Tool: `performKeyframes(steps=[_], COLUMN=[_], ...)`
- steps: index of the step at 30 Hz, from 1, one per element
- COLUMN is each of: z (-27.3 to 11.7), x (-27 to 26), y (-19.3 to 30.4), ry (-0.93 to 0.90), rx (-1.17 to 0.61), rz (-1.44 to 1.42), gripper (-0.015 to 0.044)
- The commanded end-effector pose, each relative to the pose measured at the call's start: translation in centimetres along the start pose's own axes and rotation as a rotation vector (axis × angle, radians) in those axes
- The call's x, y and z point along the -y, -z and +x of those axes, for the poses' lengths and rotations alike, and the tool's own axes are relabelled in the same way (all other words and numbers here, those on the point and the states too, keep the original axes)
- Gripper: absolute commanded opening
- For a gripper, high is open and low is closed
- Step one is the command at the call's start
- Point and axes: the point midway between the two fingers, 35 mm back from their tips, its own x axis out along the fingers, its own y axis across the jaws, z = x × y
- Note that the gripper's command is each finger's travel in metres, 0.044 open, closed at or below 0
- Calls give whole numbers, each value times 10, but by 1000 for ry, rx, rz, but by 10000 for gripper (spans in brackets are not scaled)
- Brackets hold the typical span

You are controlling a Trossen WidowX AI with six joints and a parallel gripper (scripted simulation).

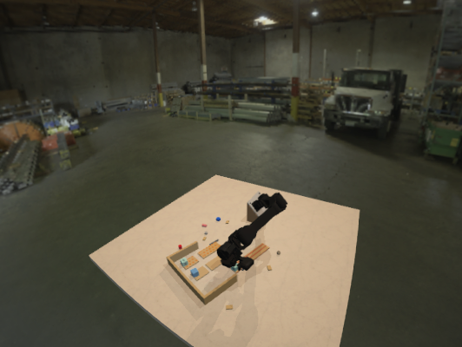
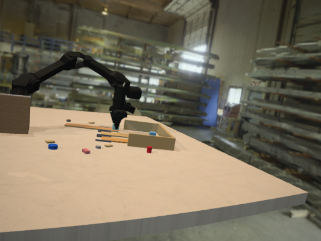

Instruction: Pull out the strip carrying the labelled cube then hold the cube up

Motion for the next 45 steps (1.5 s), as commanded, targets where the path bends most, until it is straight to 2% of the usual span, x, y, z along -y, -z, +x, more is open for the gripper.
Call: performKeyframes(steps=[1,3,10,14,29,45], z=[0,0,0,-2,-41,-44], x=[0,0,0,1,22,38], y=[0,0,0,2,53,92], ry=[0,0,0,0,0,2], rx=[0,0,0,0,-6,-8], rz=[0,0,0,0,8,10], gripper=[198,145,98,0,0,0])
